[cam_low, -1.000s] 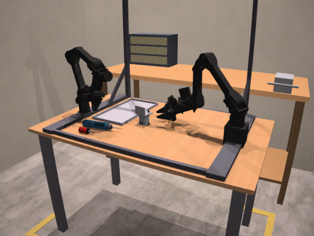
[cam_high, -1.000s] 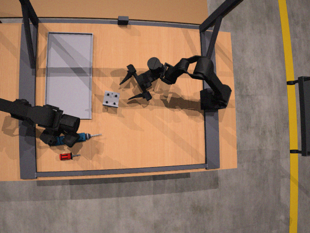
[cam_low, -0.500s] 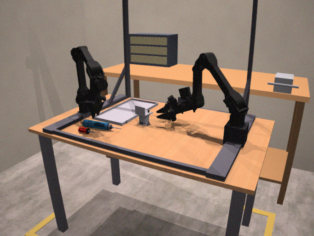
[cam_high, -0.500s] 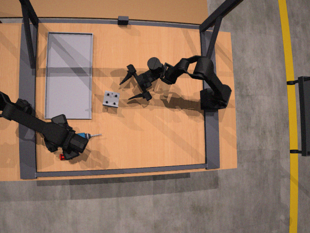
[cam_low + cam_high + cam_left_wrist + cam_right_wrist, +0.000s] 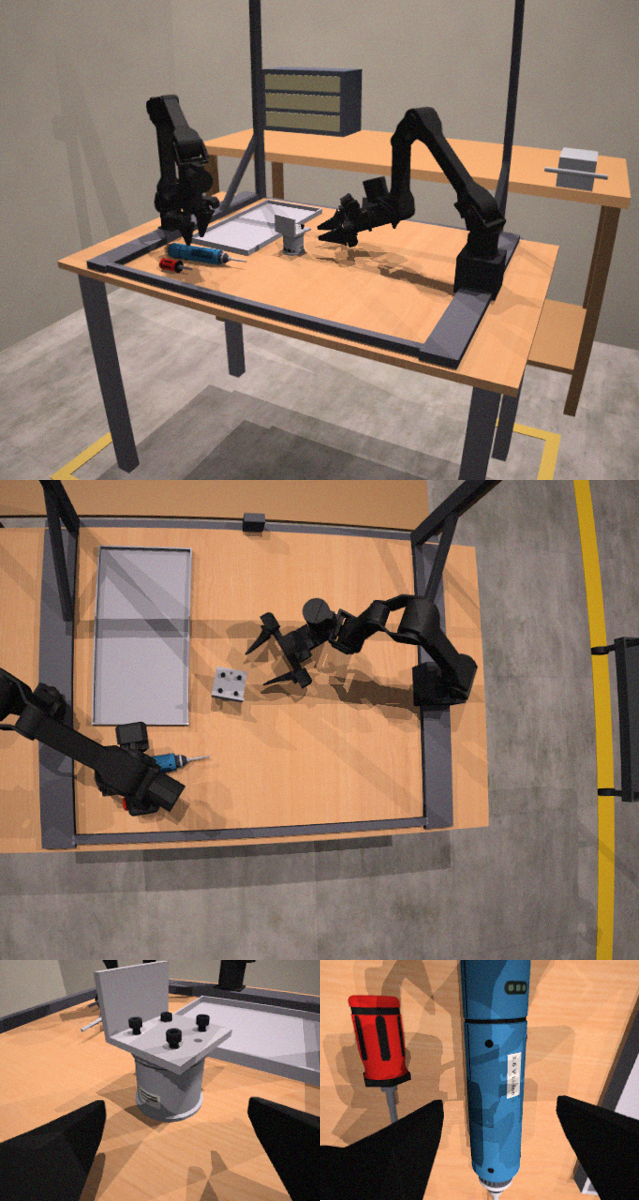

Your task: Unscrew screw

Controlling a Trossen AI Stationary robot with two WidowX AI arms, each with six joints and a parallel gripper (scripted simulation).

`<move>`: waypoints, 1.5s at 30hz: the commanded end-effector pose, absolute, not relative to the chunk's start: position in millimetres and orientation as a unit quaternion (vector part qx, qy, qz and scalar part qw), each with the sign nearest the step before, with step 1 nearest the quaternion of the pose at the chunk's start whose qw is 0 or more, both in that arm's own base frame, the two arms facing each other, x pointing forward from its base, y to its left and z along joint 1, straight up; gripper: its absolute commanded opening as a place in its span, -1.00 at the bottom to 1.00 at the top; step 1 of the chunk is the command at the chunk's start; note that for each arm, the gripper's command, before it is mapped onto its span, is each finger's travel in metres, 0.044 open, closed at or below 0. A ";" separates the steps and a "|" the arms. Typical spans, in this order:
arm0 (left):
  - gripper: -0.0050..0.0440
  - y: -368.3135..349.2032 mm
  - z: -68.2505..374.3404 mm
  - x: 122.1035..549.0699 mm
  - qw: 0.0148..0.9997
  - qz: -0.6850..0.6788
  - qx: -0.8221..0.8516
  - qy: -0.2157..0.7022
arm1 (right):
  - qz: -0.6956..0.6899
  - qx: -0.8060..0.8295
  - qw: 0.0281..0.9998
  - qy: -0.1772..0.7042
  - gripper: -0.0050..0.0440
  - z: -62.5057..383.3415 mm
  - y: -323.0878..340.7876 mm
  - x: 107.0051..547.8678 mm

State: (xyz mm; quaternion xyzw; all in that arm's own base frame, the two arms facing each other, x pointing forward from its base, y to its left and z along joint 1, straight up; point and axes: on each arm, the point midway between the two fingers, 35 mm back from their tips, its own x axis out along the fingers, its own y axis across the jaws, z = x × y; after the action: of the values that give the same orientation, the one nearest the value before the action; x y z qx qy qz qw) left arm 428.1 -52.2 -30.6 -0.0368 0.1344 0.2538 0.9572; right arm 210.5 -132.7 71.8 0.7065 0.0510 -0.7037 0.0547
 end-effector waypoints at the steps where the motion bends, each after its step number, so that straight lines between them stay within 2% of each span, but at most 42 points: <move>1: 0.78 -48.8 -30.2 438.7 0.958 0.254 -0.039 0.129 | -0.704 0.707 0.049 0.049 0.45 64.6 -131.7 209.9; 11: 0.78 -34.1 -38.4 463.7 0.958 0.254 -0.038 0.130 | -0.704 0.707 0.050 0.049 0.45 37.1 -131.7 209.8; 22: 0.78 -21.1 -45.0 486.3 0.958 0.254 -0.038 0.129 | -0.704 0.707 0.050 0.049 0.45 28.9 -131.7 209.7; 24: 0.78 -19.1 -46.5 489.7 0.958 0.254 -0.037 0.129 | -0.704 0.707 0.050 0.049 0.29 29.0 -131.8 209.9; 25: 0.78 -18.4 -46.9 491.0 0.958 0.254 -0.037 0.129 | -0.703 0.708 0.051 0.048 0.29 29.7 -132.3 210.8; 26: 0.78 -17.7 -47.3 492.2 0.958 0.254 -0.037 0.129 | -0.702 0.708 0.051 0.048 0.20 30.0 -132.5 211.1; 28: 0.78 -16.2 -48.0 494.8 0.958 0.254 -0.037 0.129 | -0.702 0.709 0.051 0.048 0.20 30.6 -132.6 211.2; 29: 0.78 -15.5 -48.4 496.0 0.958 0.254 -0.037 0.129 | -0.699 0.712 0.056 0.046 0.12 33.7 -134.0 213.0; 33: 0.78 -15.1 -48.6 496.7 0.958 0.254 -0.037 0.129 | -0.699 0.712 0.056 0.046 0.12 33.7 -134.0 213.0; 34: 0.68 -15.2 -48.6 496.6 0.958 0.254 -0.037 0.129 | -0.699 0.712 0.056 0.046 0.04 33.7 -134.0 213.0; 36: 0.61 -16.0 -48.6 496.5 0.958 0.254 -0.038 0.129 | -0.699 0.712 0.056 0.046 0.04 33.7 -134.0 213.0; 37: 0.53 -16.1 -48.3 496.6 0.958 0.254 -0.038 0.128 | -0.699 0.712 0.056 0.046 -0.04 33.7 -134.0 213.0; 39: 0.53 -16.3 -42.7 496.5 0.958 0.254 -0.041 0.124 | -0.699 0.712 0.056 0.046 -0.04 33.7 -134.0 213.0; 40: 0.45 -16.3 -42.7 496.5 0.958 0.254 -0.041 0.124 | -0.699 0.712 0.056 0.046 -0.07 33.7 -134.0 213.0; 42: 0.45 -16.3 -42.7 496.5 0.958 0.254 -0.041 0.124 | -0.699 0.712 0.056 0.046 -0.12 33.7 -134.0 213.0; 43: 0.37 -16.3 -42.7 496.5 0.958 0.254 -0.041 0.124 | -0.699 0.712 0.056 0.046 -0.15 33.7 -134.0 213.0; 45: 0.37 -16.3 -42.7 496.5 0.958 0.254 -0.041 0.124 | -0.699 0.712 0.056 0.046 -0.20 33.7 -134.0 213.0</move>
State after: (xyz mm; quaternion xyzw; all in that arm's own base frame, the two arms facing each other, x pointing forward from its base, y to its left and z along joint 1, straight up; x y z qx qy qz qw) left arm 492.0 -15.5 -52.0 -0.0370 0.1332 0.2547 0.9571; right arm 209.7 -132.1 29.6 0.7059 0.0507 -0.7046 0.0527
